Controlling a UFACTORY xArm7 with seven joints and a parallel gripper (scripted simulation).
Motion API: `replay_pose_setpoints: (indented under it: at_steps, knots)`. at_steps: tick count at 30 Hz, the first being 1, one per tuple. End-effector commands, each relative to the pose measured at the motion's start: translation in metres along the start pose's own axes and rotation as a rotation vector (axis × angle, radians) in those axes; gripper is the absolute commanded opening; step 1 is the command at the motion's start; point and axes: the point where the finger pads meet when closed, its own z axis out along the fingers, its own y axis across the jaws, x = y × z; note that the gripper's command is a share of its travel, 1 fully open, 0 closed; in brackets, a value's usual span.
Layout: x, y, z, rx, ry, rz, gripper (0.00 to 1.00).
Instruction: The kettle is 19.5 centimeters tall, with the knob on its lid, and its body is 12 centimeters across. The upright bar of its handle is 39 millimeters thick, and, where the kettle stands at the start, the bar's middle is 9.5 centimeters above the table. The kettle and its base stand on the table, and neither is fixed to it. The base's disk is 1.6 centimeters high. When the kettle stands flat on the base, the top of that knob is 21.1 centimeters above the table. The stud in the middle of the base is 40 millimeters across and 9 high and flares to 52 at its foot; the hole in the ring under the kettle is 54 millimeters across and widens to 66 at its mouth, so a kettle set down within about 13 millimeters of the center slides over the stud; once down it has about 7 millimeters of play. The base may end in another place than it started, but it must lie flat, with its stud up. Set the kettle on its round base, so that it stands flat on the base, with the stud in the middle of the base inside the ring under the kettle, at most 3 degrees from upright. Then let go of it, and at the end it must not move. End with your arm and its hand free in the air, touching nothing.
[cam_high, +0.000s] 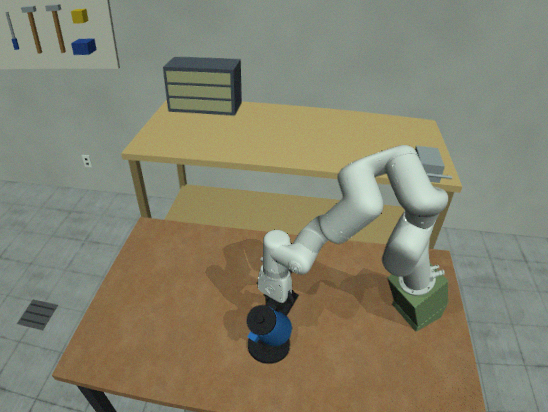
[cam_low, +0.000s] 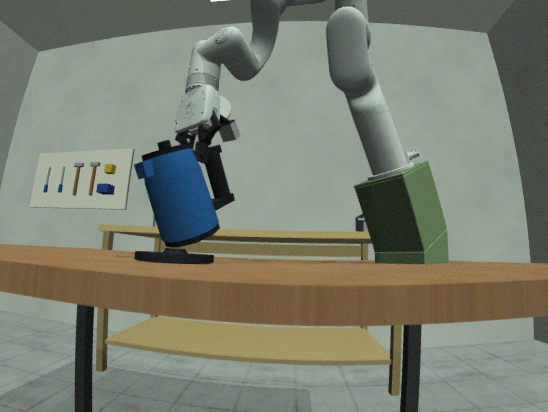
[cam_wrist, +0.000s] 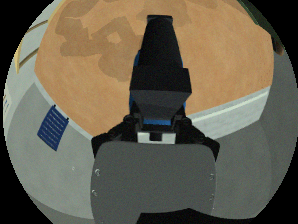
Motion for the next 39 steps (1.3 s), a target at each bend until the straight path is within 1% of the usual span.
replay_pose_setpoints:
  at_steps: [1, 16, 17, 39]
  knots:
    - [-0.0007, -0.0013, 0.0002, 0.003, -0.002, 0.000, 0.00]
    - [-0.0007, -0.0013, 0.0012, 0.003, -0.002, 0.000, 0.00]
    - [-0.0007, -0.0013, 0.0012, 0.003, -0.002, 0.000, 0.81]
    - [-0.0007, -0.0013, 0.0012, 0.003, -0.002, 0.000, 0.81]
